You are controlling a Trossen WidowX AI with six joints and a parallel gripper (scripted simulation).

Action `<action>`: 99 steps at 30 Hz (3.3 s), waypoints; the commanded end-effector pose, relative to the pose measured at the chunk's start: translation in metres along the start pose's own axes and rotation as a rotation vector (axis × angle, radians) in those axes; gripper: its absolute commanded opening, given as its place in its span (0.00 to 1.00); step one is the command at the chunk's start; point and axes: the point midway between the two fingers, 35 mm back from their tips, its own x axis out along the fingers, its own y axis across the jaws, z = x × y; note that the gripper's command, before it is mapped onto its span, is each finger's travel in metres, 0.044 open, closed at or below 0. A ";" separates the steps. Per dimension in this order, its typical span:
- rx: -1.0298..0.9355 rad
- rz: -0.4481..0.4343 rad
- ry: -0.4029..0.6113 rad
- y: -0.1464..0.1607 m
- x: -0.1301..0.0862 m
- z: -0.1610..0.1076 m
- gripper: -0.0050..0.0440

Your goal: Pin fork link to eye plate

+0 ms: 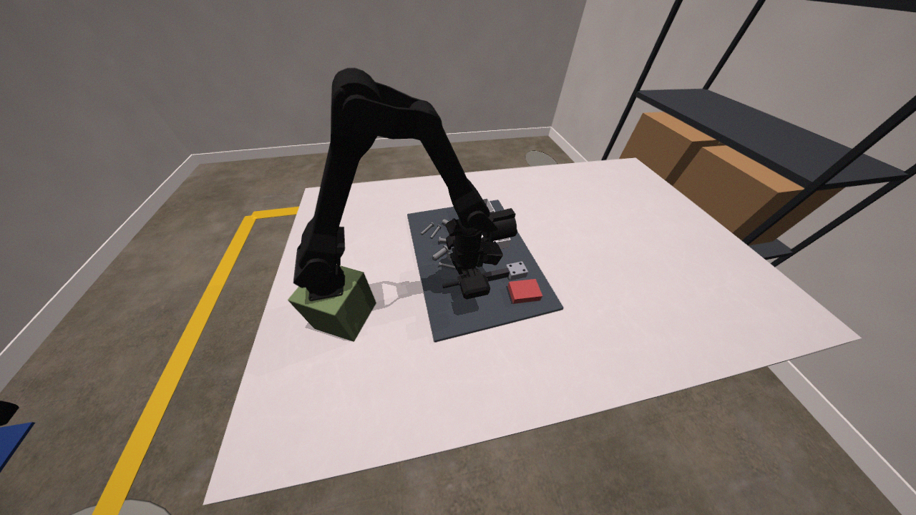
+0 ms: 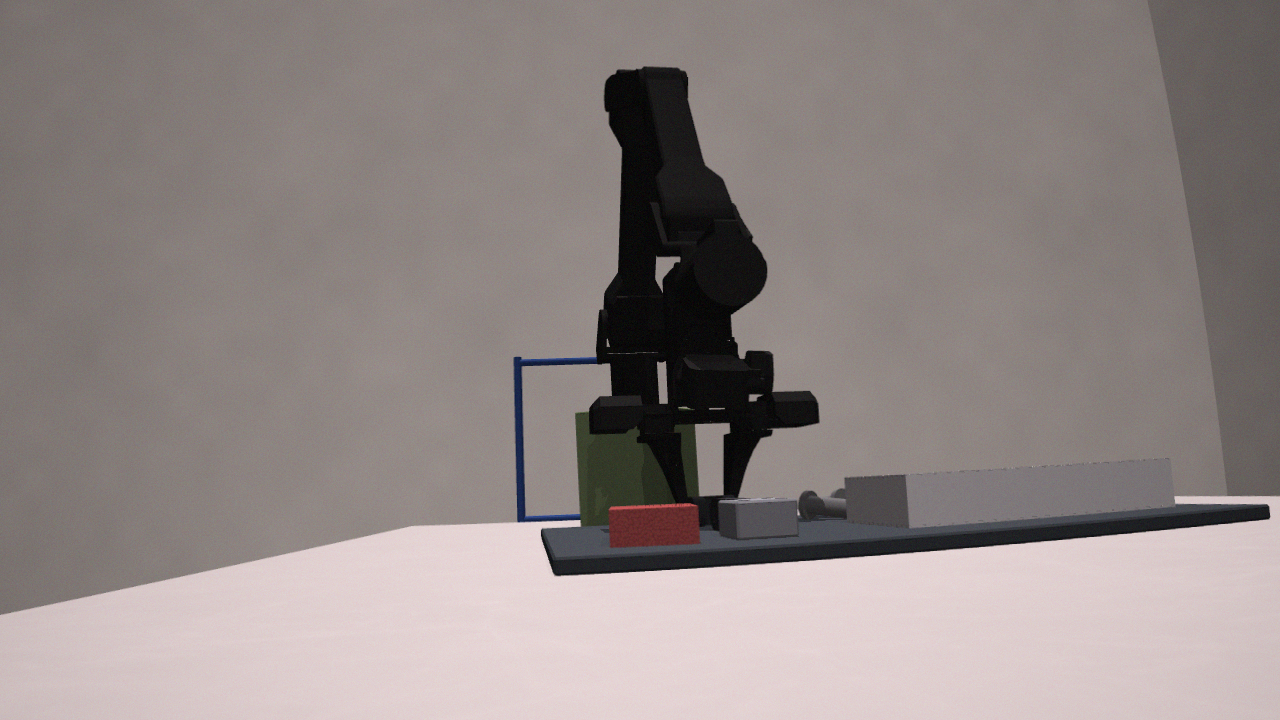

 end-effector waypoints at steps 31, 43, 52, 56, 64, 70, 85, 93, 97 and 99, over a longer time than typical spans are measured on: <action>0.003 0.002 -0.006 0.000 0.001 0.013 0.35; 0.003 0.002 -0.006 0.001 0.001 0.013 0.35; 0.003 0.002 -0.006 0.002 0.001 0.013 0.35; 0.003 0.002 -0.006 0.003 0.001 0.013 0.35; 0.003 0.002 -0.006 0.003 0.002 0.013 0.35; 0.003 0.002 -0.006 0.004 0.002 0.013 0.35; 0.003 0.002 -0.006 0.004 0.002 0.013 0.35; 0.003 0.002 -0.006 0.004 0.002 0.013 0.35; 0.003 0.002 -0.006 0.004 0.002 0.013 0.35; 0.003 0.002 -0.006 0.004 0.002 0.013 0.35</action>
